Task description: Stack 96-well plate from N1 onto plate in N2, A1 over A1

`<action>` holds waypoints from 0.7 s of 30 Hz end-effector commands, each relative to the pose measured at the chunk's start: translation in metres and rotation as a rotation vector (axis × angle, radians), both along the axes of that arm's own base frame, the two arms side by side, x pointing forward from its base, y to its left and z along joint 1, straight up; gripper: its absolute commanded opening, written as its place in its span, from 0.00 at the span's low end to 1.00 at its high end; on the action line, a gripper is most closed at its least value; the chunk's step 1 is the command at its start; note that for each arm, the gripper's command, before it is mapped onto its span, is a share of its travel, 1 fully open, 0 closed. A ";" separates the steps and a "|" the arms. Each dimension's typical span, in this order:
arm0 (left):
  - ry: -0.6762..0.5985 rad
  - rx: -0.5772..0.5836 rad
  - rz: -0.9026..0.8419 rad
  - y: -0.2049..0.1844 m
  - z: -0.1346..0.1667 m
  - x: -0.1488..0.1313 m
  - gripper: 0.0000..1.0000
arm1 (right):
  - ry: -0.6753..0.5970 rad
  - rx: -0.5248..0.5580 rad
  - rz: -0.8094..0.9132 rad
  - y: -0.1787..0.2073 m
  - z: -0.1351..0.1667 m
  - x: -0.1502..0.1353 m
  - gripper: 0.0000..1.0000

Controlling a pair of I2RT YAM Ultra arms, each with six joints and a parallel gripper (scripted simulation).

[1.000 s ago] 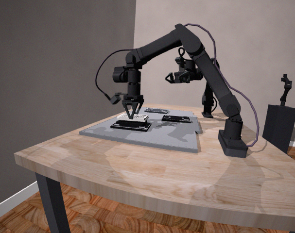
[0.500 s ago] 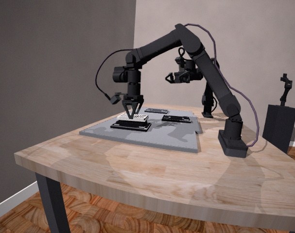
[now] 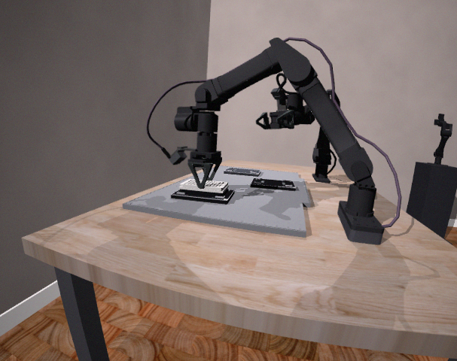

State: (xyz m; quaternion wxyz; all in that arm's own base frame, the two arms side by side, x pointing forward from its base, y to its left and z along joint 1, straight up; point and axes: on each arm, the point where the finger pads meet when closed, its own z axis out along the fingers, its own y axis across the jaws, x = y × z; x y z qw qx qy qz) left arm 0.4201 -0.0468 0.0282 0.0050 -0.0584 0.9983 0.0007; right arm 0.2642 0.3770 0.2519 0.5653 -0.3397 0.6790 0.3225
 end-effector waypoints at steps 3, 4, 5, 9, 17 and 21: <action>0.013 0.002 0.009 0.005 -0.019 -0.001 0.78 | -0.029 0.039 0.000 0.003 0.015 -0.001 1.00; 0.029 0.004 0.009 0.005 -0.019 -0.005 0.78 | -0.029 0.039 0.000 0.003 0.015 -0.001 1.00; 0.031 0.004 0.009 0.006 -0.019 -0.006 0.78 | -0.029 0.039 0.000 0.003 0.015 -0.001 1.00; 0.012 0.002 0.012 0.001 0.000 0.001 0.78 | -0.029 0.039 0.000 0.003 0.015 -0.001 1.00; 0.012 0.002 0.012 0.000 0.005 0.002 0.78 | -0.029 0.039 0.000 0.003 0.015 -0.001 1.00; 0.012 0.002 0.012 0.000 0.005 0.002 1.00 | -0.029 0.039 0.000 0.003 0.015 -0.001 1.00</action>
